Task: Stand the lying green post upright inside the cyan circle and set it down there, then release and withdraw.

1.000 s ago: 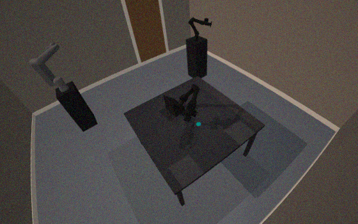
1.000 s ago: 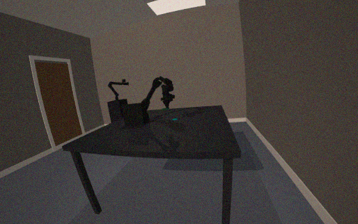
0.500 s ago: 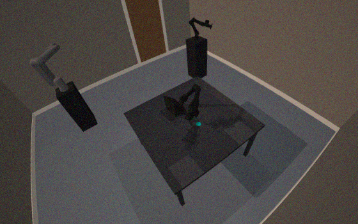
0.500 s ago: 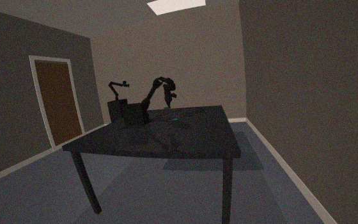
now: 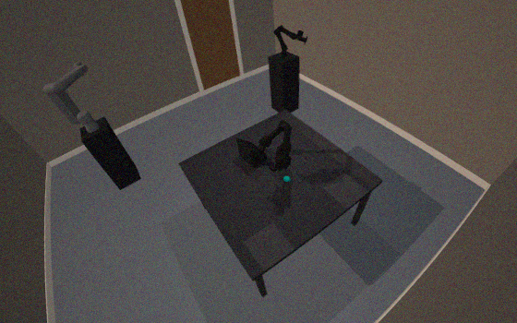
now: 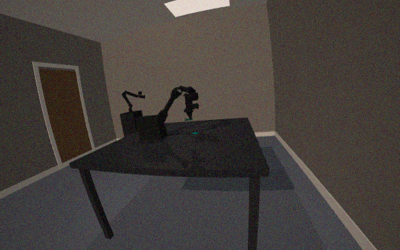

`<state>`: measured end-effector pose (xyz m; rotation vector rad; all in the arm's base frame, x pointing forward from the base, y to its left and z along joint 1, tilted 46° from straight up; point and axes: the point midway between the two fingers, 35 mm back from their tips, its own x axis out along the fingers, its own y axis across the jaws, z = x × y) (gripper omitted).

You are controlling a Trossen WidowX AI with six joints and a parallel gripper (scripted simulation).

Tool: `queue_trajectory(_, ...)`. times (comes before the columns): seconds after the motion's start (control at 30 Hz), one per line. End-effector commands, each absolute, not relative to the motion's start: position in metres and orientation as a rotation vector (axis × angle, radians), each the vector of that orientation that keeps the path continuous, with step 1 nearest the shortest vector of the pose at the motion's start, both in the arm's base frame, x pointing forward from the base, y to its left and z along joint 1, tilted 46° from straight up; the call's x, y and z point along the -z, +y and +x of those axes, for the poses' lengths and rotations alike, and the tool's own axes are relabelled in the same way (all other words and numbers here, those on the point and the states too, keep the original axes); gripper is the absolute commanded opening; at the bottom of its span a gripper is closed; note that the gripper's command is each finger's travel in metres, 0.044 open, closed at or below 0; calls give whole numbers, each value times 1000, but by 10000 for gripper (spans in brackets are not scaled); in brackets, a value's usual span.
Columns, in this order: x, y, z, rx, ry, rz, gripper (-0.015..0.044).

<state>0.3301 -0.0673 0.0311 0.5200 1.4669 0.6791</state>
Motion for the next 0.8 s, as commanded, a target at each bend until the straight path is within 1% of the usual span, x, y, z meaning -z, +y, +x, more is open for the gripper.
queue_trajectory(0.0, -37, -60, 333, -632, 1497, 580, 23)
queue_trajectory(0.77, -68, -32, 341, -352, 1632, 879, 23)
